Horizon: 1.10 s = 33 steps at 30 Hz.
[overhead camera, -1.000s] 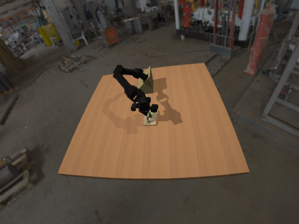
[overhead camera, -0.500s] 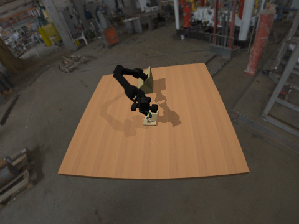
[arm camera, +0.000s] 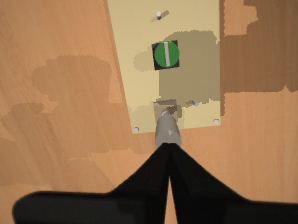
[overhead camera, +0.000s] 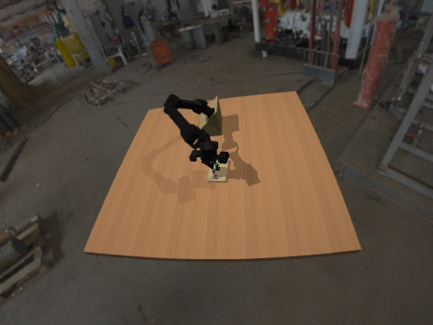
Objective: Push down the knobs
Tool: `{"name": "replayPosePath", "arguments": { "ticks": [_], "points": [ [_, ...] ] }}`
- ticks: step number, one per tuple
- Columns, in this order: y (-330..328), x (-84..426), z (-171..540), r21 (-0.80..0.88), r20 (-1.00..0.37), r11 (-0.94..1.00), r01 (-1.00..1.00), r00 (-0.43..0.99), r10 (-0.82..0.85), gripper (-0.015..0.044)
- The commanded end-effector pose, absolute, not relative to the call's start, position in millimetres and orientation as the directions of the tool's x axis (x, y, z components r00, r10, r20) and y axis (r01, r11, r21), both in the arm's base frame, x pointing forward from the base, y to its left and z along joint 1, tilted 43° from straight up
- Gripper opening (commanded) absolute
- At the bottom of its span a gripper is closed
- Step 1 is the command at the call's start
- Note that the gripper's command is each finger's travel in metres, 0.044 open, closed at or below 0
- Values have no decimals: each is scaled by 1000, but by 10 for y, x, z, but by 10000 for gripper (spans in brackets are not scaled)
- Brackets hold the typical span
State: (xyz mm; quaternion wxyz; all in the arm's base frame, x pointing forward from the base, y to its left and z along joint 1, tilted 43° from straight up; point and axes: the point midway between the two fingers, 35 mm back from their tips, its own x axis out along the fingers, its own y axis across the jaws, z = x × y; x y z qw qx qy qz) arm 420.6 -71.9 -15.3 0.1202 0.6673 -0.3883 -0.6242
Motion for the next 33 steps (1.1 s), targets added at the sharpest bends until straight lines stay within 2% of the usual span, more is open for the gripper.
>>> {"name": "replayPosePath", "arguments": {
  "ticks": [1, 33],
  "points": [
    [-743, 4181, -188, 654, -734, -667, -356, -88, -673, 0],
    [-744, 4181, -190, 654, -734, -667, -356, -88, -673, 0]
  ]
}}
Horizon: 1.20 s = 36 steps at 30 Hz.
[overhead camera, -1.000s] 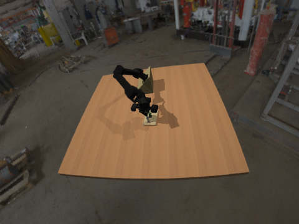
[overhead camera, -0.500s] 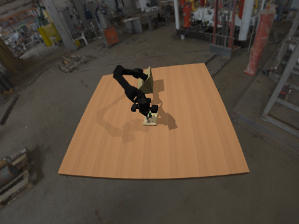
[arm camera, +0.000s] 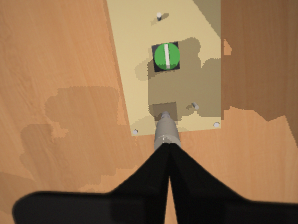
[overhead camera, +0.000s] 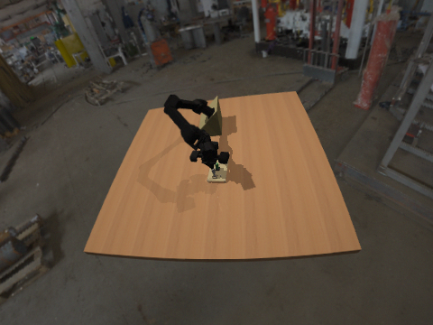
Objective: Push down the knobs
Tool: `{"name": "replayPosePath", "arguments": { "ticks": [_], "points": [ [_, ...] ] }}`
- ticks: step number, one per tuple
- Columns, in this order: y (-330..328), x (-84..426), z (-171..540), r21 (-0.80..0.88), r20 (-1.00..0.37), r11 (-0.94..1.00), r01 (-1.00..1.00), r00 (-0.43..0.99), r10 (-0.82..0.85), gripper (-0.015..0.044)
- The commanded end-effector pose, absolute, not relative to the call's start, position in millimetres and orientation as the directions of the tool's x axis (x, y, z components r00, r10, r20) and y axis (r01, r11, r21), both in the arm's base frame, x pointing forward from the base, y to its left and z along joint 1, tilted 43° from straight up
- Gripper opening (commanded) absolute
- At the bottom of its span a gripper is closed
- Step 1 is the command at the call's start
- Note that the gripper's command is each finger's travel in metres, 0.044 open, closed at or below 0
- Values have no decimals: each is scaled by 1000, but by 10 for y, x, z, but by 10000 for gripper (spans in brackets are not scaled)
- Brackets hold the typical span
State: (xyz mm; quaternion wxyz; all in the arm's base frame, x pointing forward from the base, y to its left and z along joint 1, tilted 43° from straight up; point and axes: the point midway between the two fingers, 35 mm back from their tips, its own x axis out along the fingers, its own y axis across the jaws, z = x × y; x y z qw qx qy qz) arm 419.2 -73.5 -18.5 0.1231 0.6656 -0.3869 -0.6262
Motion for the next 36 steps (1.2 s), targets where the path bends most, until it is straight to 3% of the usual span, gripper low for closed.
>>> {"name": "replayPosePath", "arguments": {
  "ticks": [1, 36],
  "points": [
    [-744, 4181, -190, 654, -734, -667, -356, -88, -673, 0],
    [-861, 4165, -315, 655, -734, -667, -356, -88, -674, 0]
  ]
}}
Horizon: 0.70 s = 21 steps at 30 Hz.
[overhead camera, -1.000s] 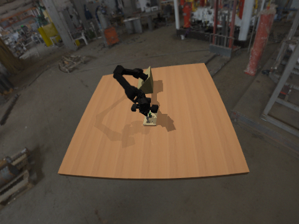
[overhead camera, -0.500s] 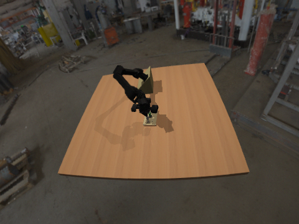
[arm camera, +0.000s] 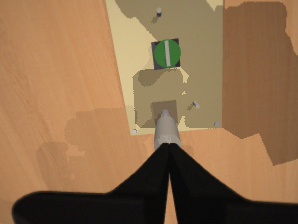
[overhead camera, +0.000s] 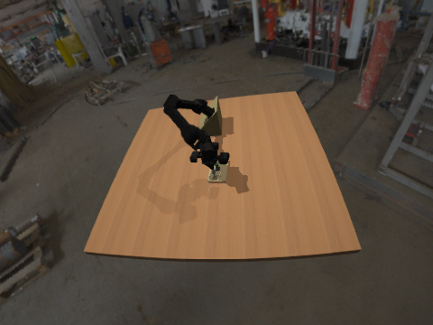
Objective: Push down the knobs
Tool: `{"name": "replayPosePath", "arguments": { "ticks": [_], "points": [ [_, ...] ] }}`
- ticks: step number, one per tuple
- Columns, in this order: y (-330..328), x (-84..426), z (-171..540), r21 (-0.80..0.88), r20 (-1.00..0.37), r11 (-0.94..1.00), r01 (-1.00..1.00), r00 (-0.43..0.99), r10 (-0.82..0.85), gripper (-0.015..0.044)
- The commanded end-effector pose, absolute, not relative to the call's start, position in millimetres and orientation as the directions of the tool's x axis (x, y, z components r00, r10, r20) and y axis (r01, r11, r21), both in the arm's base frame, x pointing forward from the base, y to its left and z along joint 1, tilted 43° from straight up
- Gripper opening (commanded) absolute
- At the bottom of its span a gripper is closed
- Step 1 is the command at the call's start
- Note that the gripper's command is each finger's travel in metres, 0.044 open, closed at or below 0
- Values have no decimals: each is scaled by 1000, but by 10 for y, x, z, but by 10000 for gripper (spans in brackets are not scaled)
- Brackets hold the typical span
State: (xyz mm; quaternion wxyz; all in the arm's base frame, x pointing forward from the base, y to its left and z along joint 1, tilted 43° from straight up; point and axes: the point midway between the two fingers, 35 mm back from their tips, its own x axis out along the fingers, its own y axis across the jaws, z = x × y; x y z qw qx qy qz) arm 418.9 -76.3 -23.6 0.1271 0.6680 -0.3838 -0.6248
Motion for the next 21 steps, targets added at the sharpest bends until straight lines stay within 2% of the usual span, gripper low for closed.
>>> {"name": "replayPosePath", "arguments": {
  "ticks": [1, 21],
  "points": [
    [-868, 4164, -323, 655, -734, -667, -356, -88, -674, 0],
    [-936, 4155, -395, 655, -733, -666, -356, -88, -674, 0]
  ]
}}
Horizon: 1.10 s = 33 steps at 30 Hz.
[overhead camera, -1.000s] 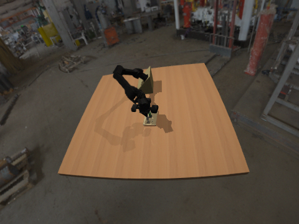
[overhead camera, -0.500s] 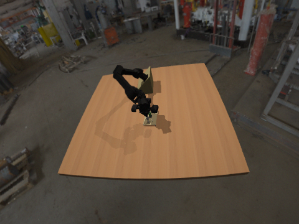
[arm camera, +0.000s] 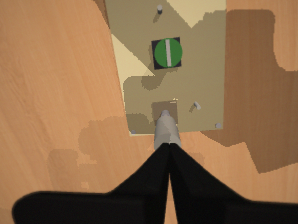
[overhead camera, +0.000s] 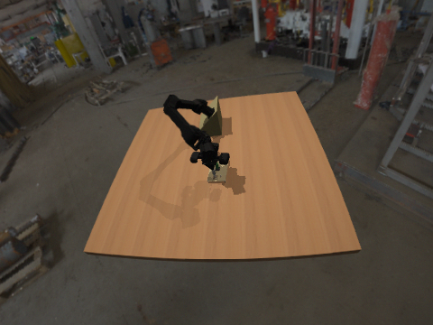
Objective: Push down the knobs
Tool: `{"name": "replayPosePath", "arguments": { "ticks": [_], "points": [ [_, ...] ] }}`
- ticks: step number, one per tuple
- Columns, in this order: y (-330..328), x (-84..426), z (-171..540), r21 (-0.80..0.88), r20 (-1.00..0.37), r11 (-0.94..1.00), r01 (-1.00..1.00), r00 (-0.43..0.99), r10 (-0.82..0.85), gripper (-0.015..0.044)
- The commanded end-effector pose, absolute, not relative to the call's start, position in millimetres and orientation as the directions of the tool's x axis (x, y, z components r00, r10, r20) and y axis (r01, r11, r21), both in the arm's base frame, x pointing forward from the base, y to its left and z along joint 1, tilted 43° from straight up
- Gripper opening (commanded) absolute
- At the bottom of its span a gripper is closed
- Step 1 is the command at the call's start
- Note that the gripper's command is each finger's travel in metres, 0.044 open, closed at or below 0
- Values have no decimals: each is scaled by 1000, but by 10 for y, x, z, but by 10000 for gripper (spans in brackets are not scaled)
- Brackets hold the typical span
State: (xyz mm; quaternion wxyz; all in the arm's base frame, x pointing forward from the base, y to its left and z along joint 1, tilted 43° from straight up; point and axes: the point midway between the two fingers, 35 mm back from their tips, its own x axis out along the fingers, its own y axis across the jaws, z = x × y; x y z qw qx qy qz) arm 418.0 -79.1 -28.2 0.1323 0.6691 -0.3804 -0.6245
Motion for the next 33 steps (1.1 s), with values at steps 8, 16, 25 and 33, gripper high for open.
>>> {"name": "replayPosePath", "arguments": {
  "ticks": [8, 16, 25, 33],
  "points": [
    [-951, 4153, -411, 655, -733, -666, -356, -88, -674, 0],
    [-975, 4150, -437, 655, -733, -666, -356, -88, -674, 0],
    [-1001, 4146, -465, 656, -733, -666, -356, -88, -674, 0],
    [-1003, 4146, -467, 656, -733, -666, -356, -88, -674, 0]
  ]
}}
